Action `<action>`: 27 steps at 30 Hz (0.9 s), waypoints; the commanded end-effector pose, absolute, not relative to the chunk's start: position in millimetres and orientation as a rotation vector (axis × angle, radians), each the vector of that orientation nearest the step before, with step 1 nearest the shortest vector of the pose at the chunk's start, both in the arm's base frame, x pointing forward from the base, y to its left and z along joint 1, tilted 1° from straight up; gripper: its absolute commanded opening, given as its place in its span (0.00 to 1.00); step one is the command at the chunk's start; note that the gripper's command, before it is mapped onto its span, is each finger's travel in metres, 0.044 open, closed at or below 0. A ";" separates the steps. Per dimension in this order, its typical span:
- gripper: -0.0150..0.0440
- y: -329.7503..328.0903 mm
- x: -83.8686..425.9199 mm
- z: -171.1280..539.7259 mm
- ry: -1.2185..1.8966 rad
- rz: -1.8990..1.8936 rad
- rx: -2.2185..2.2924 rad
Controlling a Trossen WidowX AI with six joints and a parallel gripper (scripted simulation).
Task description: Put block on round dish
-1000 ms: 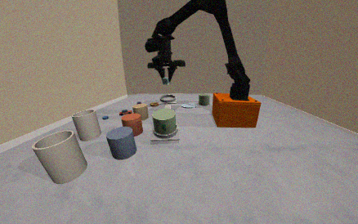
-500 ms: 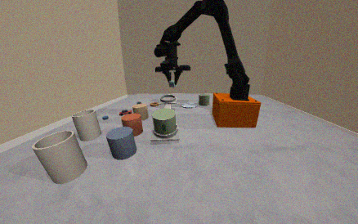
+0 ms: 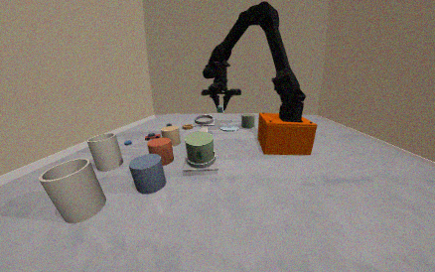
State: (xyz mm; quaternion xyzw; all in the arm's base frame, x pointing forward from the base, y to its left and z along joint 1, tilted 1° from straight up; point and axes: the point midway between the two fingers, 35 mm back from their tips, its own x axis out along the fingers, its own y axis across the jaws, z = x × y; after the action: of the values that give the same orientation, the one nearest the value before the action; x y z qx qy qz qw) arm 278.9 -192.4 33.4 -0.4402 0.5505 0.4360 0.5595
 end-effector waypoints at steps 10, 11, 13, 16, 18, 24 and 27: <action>0.25 -225.2 241.2 3.7 1.292 1.069 -1.080; 0.25 -225.3 241.2 2.7 1.292 1.069 -1.080; 0.25 -225.5 241.4 -2.0 1.292 1.069 -1.080; 0.25 -225.8 241.7 -15.2 1.292 1.069 -1.079; 0.25 -225.7 241.5 -26.8 1.292 1.069 -1.079; 0.25 -225.4 241.1 -38.3 1.292 1.069 -1.079; 0.25 -225.4 241.1 -40.5 1.292 1.069 -1.079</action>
State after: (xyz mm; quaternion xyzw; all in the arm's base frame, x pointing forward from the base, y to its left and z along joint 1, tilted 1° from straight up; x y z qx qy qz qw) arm 242.0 -224.9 -37.3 -0.4527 0.5437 0.4483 0.5463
